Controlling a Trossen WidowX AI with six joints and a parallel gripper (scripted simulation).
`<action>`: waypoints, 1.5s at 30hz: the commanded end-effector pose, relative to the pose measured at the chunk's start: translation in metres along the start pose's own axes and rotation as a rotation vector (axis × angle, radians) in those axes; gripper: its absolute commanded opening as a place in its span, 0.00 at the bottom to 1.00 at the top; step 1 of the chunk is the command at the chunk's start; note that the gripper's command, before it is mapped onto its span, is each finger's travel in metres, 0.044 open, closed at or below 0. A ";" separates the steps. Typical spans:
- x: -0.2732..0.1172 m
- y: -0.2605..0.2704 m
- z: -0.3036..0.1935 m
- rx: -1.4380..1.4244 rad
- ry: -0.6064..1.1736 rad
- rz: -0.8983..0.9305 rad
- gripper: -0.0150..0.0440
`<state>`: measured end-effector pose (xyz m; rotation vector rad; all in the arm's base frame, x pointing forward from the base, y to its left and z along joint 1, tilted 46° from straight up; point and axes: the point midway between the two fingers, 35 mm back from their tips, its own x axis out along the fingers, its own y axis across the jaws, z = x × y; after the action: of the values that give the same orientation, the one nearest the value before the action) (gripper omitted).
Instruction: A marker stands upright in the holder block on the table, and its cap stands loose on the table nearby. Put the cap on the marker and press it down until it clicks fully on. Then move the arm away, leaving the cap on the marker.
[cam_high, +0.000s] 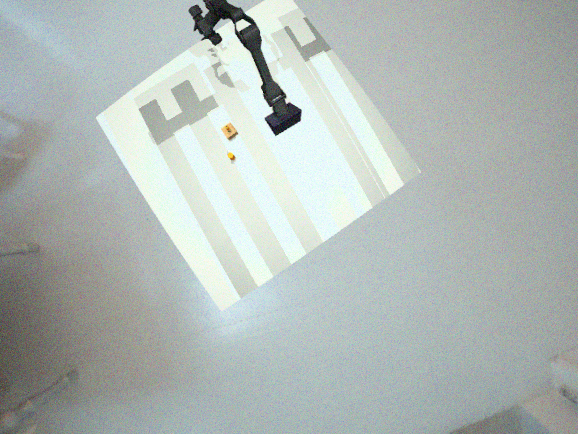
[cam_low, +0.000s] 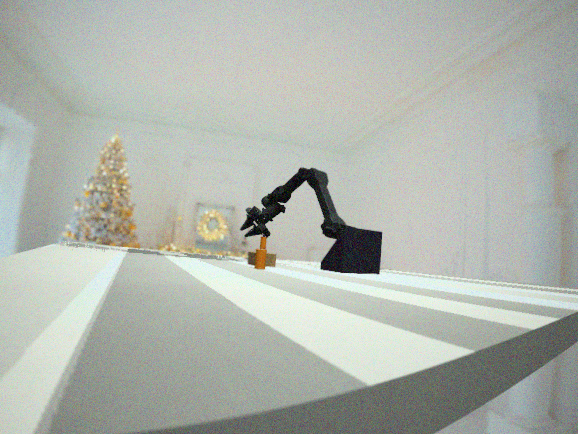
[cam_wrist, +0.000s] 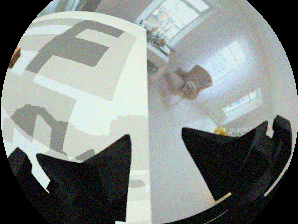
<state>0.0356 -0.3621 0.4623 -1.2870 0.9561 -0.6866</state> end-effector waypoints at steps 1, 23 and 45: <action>0.027 0.020 0.018 0.172 -0.033 0.081 0.66; 0.125 0.237 0.260 1.120 0.370 0.842 0.66; -0.036 0.430 0.421 1.194 0.985 0.389 0.66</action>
<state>0.3606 -0.1019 0.0754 0.4504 1.2814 -1.1355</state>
